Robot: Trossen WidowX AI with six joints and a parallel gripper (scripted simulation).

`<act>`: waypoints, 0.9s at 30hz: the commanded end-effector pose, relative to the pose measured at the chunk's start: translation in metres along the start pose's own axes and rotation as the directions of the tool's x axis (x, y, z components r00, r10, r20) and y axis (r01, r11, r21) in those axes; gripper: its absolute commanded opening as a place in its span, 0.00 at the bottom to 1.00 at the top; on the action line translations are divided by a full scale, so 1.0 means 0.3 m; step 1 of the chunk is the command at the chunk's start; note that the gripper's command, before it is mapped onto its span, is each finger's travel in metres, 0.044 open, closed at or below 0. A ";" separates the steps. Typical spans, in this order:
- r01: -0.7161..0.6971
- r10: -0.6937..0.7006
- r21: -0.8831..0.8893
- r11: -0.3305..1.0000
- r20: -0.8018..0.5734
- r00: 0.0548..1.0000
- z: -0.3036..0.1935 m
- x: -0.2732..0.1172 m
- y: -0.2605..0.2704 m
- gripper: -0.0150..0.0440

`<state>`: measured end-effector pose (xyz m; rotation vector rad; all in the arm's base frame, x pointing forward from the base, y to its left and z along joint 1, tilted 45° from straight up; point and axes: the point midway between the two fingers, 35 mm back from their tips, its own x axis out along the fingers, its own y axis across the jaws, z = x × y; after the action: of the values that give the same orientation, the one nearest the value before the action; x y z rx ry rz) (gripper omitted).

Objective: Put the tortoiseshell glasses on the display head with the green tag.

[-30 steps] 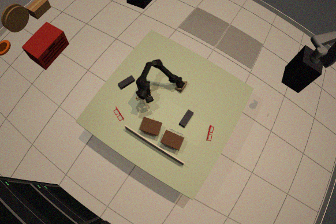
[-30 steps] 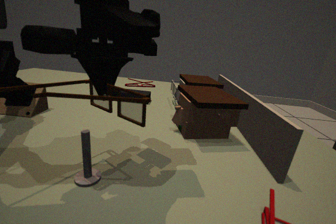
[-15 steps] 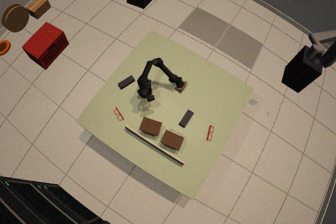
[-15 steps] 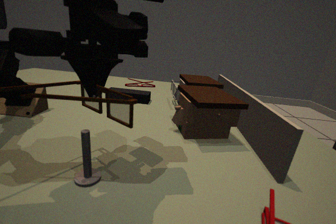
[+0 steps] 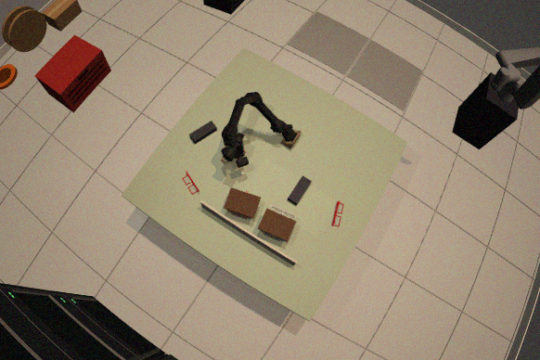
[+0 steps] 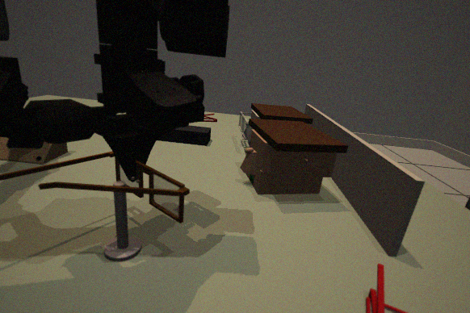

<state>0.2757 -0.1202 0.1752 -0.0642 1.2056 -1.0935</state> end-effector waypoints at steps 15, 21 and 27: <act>0.001 -0.001 0.001 1.000 0.008 1.000 -0.024 0.014 0.019 0.25; 0.001 -0.001 0.001 1.000 0.008 1.000 -0.035 0.014 0.032 0.25; 0.000 0.000 0.001 1.000 0.008 1.000 -0.047 0.015 0.045 0.25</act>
<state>0.2745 -0.1112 0.1639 -0.0612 1.1895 -1.0909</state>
